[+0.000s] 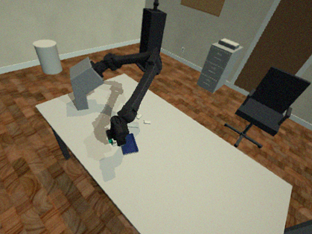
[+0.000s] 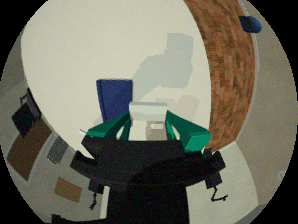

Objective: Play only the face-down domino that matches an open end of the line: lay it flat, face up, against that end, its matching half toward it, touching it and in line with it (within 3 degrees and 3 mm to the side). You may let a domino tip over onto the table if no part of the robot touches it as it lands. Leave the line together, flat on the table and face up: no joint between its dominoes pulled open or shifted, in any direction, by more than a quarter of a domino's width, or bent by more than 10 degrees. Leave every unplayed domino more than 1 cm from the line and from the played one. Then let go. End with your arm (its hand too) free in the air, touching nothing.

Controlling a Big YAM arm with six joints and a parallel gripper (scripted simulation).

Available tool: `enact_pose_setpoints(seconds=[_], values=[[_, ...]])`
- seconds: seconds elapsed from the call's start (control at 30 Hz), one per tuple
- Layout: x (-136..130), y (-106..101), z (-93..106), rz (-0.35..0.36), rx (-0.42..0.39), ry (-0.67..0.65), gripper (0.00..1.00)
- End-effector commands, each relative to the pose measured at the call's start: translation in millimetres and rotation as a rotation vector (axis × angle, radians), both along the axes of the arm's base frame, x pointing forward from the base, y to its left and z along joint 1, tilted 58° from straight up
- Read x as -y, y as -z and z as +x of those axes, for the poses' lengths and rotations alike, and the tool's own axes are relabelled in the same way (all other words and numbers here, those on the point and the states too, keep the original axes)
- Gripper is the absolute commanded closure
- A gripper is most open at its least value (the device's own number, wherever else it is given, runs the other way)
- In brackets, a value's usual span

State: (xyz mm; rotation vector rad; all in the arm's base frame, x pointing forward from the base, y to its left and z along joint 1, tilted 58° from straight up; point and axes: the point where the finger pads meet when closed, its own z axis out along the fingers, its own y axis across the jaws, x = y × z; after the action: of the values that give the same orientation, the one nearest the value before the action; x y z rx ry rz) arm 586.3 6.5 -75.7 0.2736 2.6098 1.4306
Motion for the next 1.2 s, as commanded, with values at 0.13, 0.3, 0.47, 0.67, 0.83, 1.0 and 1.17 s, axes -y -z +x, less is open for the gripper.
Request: enact_pose_setpoints(seconds=[0.13, 0.3, 0.47, 0.67, 0.83, 1.0, 1.17], values=[[23.2, 14.5, 20.1, 0.023, -0.1, 0.073, 0.52], [23.2, 14.5, 20.1, 0.023, -0.1, 0.073, 0.52], [15.4, 9.7, 20.5, 0.017, -0.065, 0.048, 0.52], [24.5, 16.3, 21.6, 0.021, -0.078, 0.06, 0.52], [24.5, 16.3, 21.6, 0.021, -0.078, 0.06, 0.52], [14.1, 10.5, 20.3, 0.018, -0.063, 0.043, 0.52], [22.4, 15.0, 22.4, 0.017, -0.053, 0.045, 0.52]])
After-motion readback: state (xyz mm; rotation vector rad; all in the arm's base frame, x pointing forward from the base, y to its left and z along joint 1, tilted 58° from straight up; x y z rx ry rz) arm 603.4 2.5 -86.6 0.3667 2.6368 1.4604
